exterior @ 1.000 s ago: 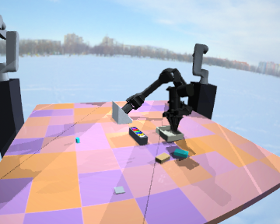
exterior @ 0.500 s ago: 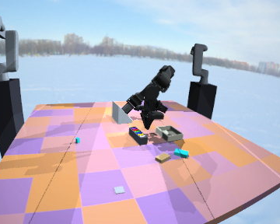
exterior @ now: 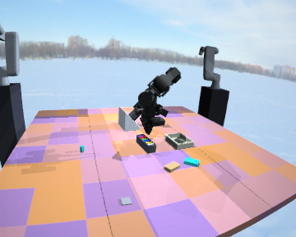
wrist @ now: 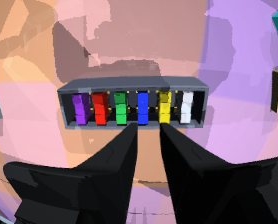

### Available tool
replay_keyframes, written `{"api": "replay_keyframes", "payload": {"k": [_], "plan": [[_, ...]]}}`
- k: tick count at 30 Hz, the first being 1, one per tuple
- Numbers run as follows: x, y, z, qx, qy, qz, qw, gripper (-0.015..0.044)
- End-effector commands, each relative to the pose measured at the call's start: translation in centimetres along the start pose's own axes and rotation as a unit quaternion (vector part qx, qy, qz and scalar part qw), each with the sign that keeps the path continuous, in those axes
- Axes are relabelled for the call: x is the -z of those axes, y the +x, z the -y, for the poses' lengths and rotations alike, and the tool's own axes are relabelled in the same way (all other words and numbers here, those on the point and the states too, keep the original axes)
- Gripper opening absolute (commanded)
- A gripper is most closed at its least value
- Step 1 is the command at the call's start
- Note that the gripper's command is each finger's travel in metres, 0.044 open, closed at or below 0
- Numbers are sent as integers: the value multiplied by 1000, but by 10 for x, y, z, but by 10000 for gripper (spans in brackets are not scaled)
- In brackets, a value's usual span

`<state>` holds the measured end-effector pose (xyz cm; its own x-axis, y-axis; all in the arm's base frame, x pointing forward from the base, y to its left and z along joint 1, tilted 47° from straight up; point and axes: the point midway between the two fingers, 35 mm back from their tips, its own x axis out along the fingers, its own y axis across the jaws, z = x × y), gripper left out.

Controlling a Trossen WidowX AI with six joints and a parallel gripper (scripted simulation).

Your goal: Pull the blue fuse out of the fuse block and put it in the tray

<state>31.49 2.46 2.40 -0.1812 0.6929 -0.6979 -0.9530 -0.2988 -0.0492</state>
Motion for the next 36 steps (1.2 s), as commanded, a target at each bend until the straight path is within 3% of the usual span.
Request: {"api": "replay_keyframes", "payload": {"k": [1,36], "plan": [[1,4,-2,-2,-1,2,1000,73],[1,30,-3,-2,-2,2,1000,73]]}}
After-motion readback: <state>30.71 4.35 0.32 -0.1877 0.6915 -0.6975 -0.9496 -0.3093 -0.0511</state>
